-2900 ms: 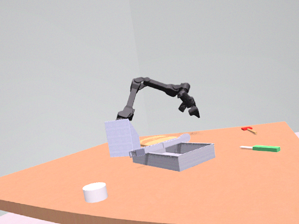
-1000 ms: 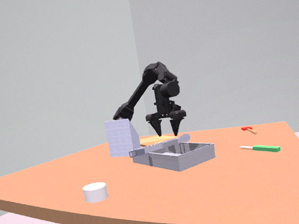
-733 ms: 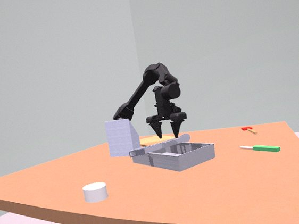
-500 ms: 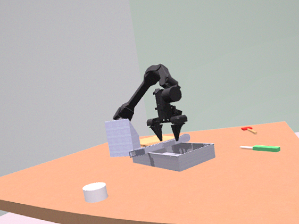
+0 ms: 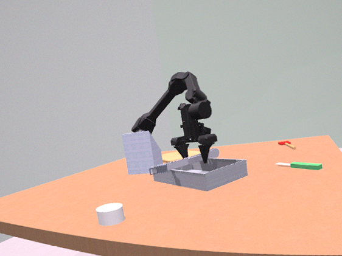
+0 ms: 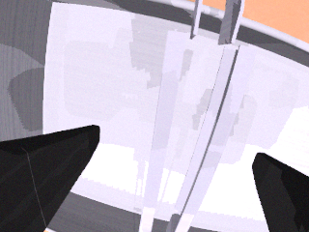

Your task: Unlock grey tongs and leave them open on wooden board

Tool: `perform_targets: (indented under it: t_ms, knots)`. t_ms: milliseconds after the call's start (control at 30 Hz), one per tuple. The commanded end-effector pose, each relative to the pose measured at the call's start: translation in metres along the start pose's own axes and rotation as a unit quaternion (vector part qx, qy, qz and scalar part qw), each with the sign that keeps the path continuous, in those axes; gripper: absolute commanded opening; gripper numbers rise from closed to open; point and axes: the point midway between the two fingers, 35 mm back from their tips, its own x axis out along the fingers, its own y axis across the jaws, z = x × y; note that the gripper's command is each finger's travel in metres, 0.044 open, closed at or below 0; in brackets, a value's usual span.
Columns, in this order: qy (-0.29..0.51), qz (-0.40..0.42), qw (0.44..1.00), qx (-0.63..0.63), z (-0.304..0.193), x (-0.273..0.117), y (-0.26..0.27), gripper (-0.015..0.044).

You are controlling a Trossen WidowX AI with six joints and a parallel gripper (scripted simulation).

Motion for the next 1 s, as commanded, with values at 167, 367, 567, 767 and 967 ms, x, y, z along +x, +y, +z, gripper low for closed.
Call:
perform_targets:
  t_ms: [167, 367, 567, 767, 967]
  knots:
    - [-0.002, 0.005, 1.0, 0.004, 0.0, 0.017, 0.003, 0.044]
    - [-0.003, 0.005, 1.0, 0.004, 0.0, 0.026, 0.004, 0.044]
    - [-0.001, 0.002, 1.0, 0.0, 0.0, 0.022, 0.002, 0.0335]
    - [-0.001, 0.002, 1.0, 0.0, 0.0, 0.022, 0.002, 0.0177]
    - [-0.001, 0.002, 1.0, 0.0, 0.0, 0.022, 0.002, 0.0098]
